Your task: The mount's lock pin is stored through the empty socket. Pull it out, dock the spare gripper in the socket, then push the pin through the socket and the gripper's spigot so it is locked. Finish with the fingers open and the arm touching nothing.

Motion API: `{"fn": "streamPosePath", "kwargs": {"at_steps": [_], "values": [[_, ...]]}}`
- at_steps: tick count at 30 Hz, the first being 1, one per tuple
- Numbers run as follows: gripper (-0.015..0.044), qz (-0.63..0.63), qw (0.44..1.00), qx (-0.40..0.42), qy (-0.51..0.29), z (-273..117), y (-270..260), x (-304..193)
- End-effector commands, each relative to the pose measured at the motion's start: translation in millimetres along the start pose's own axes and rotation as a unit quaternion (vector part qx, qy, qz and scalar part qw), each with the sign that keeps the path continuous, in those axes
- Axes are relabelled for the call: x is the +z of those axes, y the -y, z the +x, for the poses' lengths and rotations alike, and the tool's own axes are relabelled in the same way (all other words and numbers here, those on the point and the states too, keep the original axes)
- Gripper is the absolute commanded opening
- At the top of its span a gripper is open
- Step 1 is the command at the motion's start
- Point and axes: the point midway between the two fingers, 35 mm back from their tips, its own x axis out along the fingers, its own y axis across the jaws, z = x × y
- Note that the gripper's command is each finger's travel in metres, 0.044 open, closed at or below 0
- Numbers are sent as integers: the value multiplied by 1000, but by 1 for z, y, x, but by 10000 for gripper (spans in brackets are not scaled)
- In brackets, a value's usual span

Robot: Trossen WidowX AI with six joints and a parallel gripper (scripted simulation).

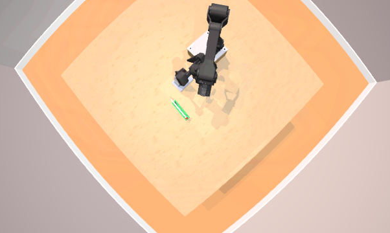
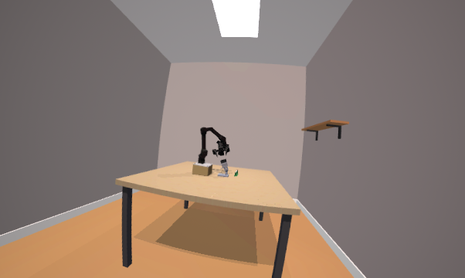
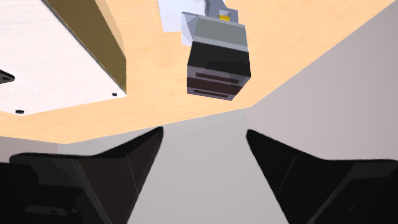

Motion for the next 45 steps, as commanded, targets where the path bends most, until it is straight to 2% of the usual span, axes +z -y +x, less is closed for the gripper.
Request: {"fn": "streamPosePath", "kwargs": {"at_steps": [1, 13, 16, 23, 25, 30, 38, 45], "values": [[440, 1, 1000, 0, 1, -6, 3, -7], [440, -11, 1000, 3, -4, -15, 6, -17], [361, -8, 1000, -10, 15, -30, 12, -1], [180, -8, 994, -53, 91, -112, 11, 69], [180, -10, 994, -56, 95, -120, 9, 74], [180, -5, 994, -50, 98, -119, 12, 76], [180, 23, 989, 42, 137, -93, 63, 106], [180, 5, 959, 147, 243, -23, 143, 138]]}}
